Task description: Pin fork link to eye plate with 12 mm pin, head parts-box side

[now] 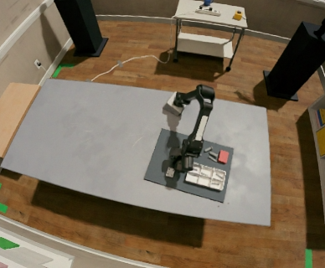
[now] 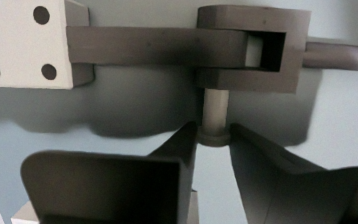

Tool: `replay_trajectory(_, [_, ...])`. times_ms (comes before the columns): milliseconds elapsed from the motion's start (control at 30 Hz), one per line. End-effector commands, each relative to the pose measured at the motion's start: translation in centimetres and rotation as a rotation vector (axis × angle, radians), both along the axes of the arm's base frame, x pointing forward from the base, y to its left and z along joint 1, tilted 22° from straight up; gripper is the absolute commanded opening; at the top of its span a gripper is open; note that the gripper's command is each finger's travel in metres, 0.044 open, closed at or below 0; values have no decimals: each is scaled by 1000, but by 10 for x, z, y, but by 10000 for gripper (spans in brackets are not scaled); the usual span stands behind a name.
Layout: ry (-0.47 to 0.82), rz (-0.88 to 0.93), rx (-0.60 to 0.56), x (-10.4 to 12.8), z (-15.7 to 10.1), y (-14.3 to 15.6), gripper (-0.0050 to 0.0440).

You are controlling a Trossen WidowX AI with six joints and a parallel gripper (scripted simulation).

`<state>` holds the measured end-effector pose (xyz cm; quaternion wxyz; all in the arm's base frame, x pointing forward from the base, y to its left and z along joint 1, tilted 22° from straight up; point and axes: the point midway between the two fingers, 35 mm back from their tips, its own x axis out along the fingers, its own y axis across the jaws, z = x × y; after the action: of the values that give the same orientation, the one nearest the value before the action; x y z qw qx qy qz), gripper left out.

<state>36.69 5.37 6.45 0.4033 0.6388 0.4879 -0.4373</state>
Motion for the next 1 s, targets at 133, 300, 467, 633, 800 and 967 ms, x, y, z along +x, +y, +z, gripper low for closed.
replay_trajectory(133, [-35,-3,-4,1,10,-4,-50])
replay_trajectory(300, [-34,-3,-6,1,9,-7,-50])
replay_trajectory(467, [-33,-3,-6,1,8,-8,-50])
replay_trajectory(633, [-34,-4,-5,1,8,-9,-50])
replay_trajectory(800, [-34,-4,-4,1,8,-9,-50])
replay_trajectory(967, [-34,-4,-4,1,8,-9,-50])
